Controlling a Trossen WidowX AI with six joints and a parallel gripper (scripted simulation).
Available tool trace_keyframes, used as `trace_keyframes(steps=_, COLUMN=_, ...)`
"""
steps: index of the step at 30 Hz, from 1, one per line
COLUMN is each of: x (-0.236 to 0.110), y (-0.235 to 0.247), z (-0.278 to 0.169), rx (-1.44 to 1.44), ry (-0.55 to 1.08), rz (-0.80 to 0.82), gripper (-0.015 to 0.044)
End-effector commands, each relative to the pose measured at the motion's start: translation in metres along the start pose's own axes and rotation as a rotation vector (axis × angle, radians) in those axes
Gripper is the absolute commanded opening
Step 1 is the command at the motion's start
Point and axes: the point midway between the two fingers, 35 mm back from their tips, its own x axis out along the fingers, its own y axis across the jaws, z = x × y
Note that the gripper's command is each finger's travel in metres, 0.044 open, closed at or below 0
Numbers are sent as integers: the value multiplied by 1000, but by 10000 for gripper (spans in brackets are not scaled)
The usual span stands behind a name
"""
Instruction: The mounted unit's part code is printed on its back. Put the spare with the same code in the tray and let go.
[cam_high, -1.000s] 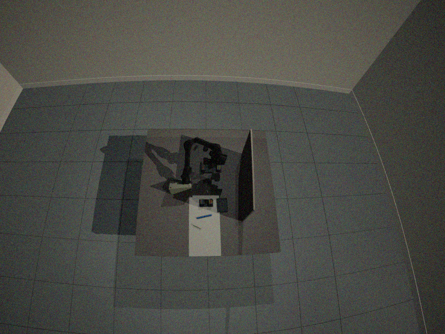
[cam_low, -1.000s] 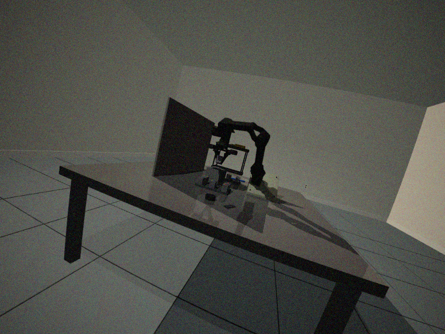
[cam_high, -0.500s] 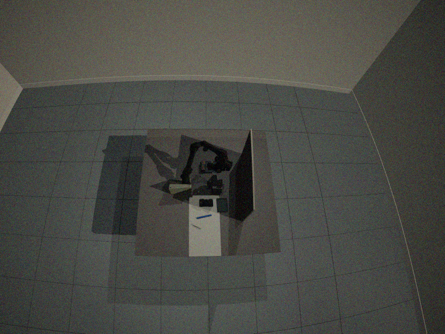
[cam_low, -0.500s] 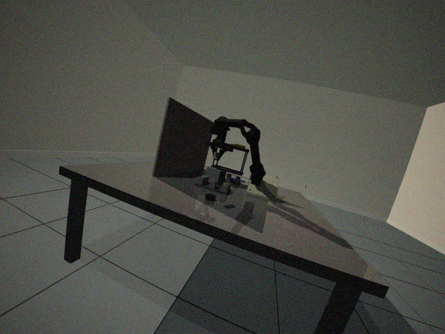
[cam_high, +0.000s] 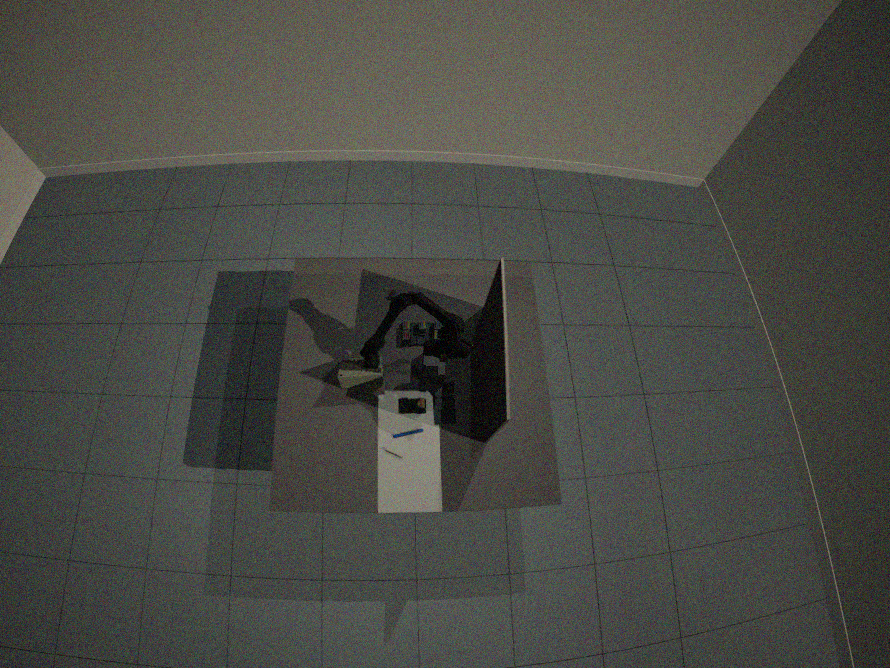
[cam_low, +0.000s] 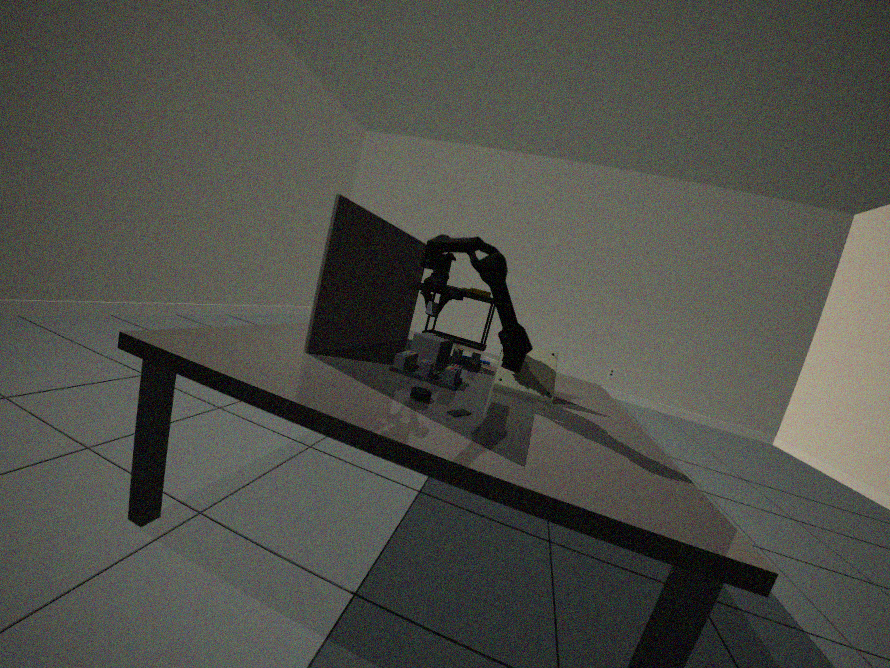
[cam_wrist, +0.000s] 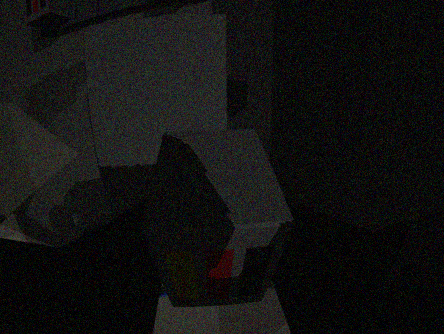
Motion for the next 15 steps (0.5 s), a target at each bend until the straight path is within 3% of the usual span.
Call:
trace_keyframes(steps=1, x=1, y=-8, z=-26, rx=1, ry=6, rz=5, gripper=0)
trace_keyframes(steps=15, x=7, y=-24, z=-99, rx=-30, ry=-13, rz=-4, gripper=0)
